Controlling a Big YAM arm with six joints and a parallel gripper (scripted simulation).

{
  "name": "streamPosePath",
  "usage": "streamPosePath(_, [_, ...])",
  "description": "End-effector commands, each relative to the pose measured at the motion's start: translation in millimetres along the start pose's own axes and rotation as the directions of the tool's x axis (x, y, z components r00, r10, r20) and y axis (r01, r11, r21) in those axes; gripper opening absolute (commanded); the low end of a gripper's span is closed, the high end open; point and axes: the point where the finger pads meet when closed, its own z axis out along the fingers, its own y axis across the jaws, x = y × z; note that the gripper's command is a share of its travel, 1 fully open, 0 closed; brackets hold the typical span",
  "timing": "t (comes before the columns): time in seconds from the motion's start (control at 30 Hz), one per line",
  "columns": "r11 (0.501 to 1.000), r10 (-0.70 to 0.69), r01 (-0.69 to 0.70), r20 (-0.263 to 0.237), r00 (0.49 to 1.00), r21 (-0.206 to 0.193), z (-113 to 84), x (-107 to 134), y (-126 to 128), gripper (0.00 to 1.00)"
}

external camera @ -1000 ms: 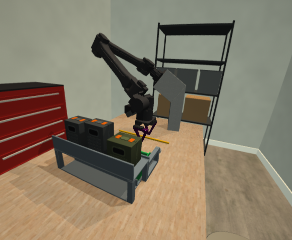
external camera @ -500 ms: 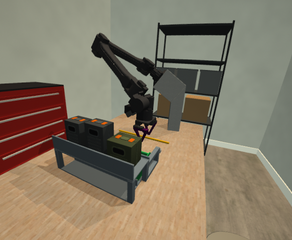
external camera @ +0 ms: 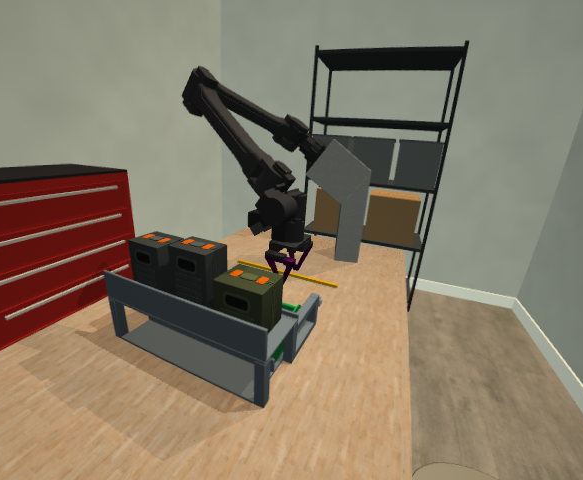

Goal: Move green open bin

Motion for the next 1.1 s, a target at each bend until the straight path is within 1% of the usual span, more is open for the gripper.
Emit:
streamPosePath(0.0, [1.000,-0.004,0.003,-0.005,1.000,-0.023,-6.6,2,10,0.90])
streamPosePath(0.13, [1.000,0.003,-0.003,-0.002,1.000,0.005,12.1,-1,2,0.90])
streamPosePath(0.33, [1.000,-0.003,0.003,-0.004,1.000,-0.002,16.7,2,2,0.90])
streamPosePath(0.47, [1.000,0.005,-0.005,-0.002,1.000,0.003,27.2,-1,3,0.90])
streamPosePath(0.53, [1.000,0.005,-0.005,-0.002,1.000,0.003,27.2,-1,3,0.90])
streamPosePath(0.57, [1.000,-0.017,0.017,-0.007,1.000,-0.015,17.7,9,4,0.90])
streamPosePath(0.63, [1.000,0.004,-0.004,-0.002,1.000,0.003,33.4,-1,2,0.90])
streamPosePath(0.93, [1.000,0.002,-0.002,-0.002,1.000,0.005,53.1,-1,1,0.90])
streamPosePath(1.0, [1.000,-0.006,0.006,-0.005,1.000,-0.007,51.3,4,4,0.90])
streamPosePath(1.07, [1.000,-0.006,0.006,-0.005,1.000,-0.006,53.5,4,4,0.90])
